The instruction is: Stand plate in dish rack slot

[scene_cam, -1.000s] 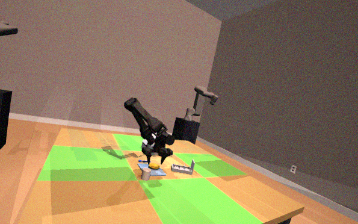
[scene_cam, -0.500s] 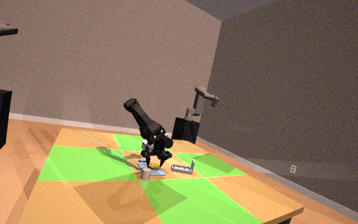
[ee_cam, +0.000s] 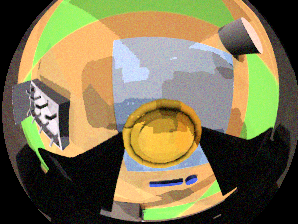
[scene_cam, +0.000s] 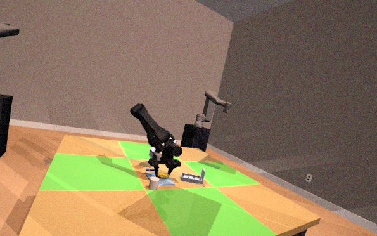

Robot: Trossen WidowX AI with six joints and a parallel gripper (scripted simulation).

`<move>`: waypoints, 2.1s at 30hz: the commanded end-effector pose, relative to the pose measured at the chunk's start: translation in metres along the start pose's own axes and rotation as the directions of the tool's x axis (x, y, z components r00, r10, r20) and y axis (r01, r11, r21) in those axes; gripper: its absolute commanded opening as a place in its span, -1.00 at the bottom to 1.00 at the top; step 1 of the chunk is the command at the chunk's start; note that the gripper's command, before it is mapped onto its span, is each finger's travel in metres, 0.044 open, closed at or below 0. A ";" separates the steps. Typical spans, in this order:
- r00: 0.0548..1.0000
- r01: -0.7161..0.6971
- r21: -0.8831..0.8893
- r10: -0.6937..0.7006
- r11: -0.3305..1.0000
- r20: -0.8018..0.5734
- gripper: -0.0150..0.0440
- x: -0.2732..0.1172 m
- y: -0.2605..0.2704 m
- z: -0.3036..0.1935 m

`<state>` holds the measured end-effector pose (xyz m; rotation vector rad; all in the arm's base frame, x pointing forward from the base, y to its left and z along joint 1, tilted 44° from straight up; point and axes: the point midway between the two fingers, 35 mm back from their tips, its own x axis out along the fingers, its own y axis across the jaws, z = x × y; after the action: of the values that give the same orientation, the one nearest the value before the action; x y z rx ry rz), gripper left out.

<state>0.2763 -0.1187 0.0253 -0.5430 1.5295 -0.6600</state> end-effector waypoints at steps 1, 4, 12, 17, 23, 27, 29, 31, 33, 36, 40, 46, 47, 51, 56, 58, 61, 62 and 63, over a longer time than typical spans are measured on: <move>1.000 0.002 -0.006 -0.002 1.000 0.000 0.52 0.000 0.000 0.000; 1.000 -0.001 -0.007 0.001 1.000 0.001 0.25 -0.006 0.001 0.002; 1.000 -0.014 -0.008 0.014 1.000 0.004 -0.46 -0.043 0.004 0.012; 1.000 -0.018 -0.009 0.018 1.000 0.004 -0.49 -0.066 0.006 0.015; 1.000 -0.020 -0.010 0.020 1.000 0.004 -0.49 -0.093 0.007 0.017; 1.000 -0.021 -0.011 0.021 1.000 0.003 -0.49 -0.110 0.008 0.018; 1.000 -0.020 -0.011 0.020 1.000 0.002 -0.49 -0.119 0.008 0.018; 1.000 -0.019 -0.011 0.019 1.000 0.001 -0.49 -0.127 0.008 0.018; 1.000 -0.017 -0.011 0.017 1.000 0.001 -0.49 -0.135 0.008 0.019; 1.000 -0.014 -0.010 0.014 1.000 0.000 -0.49 -0.147 0.008 0.019; 1.000 -0.009 -0.009 0.009 1.000 -0.001 -0.49 -0.163 0.007 0.018; 1.000 -0.007 0.015 0.007 1.000 -0.001 -0.49 -0.172 0.011 0.017; 1.000 -0.008 0.043 0.008 0.999 -0.001 -0.49 -0.173 0.016 0.016; 1.000 -0.011 0.179 0.011 0.984 0.000 -0.49 -0.173 0.042 0.014; 1.000 -0.011 0.345 0.012 0.939 0.000 -0.49 -0.173 0.074 0.008; 1.000 -0.010 0.409 0.012 0.912 -0.001 -0.49 -0.173 0.086 0.004; 1.000 -0.009 0.456 0.011 0.890 -0.001 -0.49 -0.173 0.095 0.002; 1.000 -0.009 0.456 0.011 0.890 -0.001 -0.49 -0.173 0.095 0.002; 1.000 -0.009 0.456 0.011 0.890 -0.001 -0.49 -0.173 0.095 0.002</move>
<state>0.2956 0.0665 0.0858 -0.2013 1.3325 -0.9595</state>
